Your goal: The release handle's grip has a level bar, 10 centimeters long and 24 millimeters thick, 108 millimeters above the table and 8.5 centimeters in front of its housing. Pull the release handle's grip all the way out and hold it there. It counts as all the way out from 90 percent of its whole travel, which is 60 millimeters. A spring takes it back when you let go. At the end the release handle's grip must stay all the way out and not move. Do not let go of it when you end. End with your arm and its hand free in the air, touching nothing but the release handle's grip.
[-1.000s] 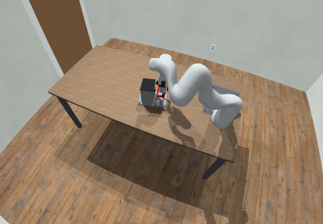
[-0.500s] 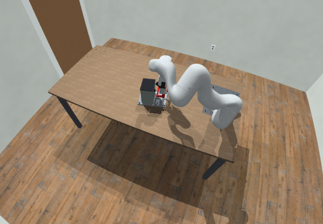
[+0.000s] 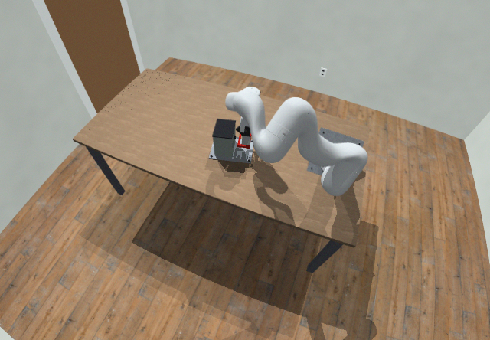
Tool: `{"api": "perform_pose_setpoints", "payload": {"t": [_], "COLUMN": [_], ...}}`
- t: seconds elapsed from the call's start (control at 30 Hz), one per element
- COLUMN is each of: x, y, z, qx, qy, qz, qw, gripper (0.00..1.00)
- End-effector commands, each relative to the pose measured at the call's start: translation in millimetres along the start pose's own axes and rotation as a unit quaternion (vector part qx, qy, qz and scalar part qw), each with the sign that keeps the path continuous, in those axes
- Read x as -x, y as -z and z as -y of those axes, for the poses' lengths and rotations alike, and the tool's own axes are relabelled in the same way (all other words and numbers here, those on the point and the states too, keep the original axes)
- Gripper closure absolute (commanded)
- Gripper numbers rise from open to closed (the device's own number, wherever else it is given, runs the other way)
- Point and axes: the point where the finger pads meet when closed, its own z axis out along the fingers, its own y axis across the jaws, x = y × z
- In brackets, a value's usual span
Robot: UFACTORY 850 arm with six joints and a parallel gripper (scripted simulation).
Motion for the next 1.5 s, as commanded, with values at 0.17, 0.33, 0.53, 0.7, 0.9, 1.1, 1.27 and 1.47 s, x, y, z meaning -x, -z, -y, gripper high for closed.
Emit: {"api": "perform_pose_setpoints", "payload": {"t": [0.17,0.33,0.53,0.7,0.9,1.1,1.27,1.47], "x": [0.2,0.2,0.2,0.2,0.2,0.2,0.2,0.2], "y": [-7.3,-9.7,-10.5,-10.7,-10.7,-10.7,-10.7,-10.7], "z": [-0.6,-0.6,-0.6,-0.6,-0.6,-0.6,-0.6,-0.6], "qx": [0.001,0.001,0.001,0.001,0.001,0.001,0.001,0.001], "qy": [0.000,0.000,0.000,0.000,0.000,0.000,0.000,0.000], "qz": [0.000,0.000,0.000,0.000,0.000,0.000,0.000,0.000], "qw": [1.000,1.000,1.000,1.000,1.000,1.000,1.000,1.000], "gripper": [0.48,0.48,0.48,0.48,0.48,1.00,1.00,1.00]}}
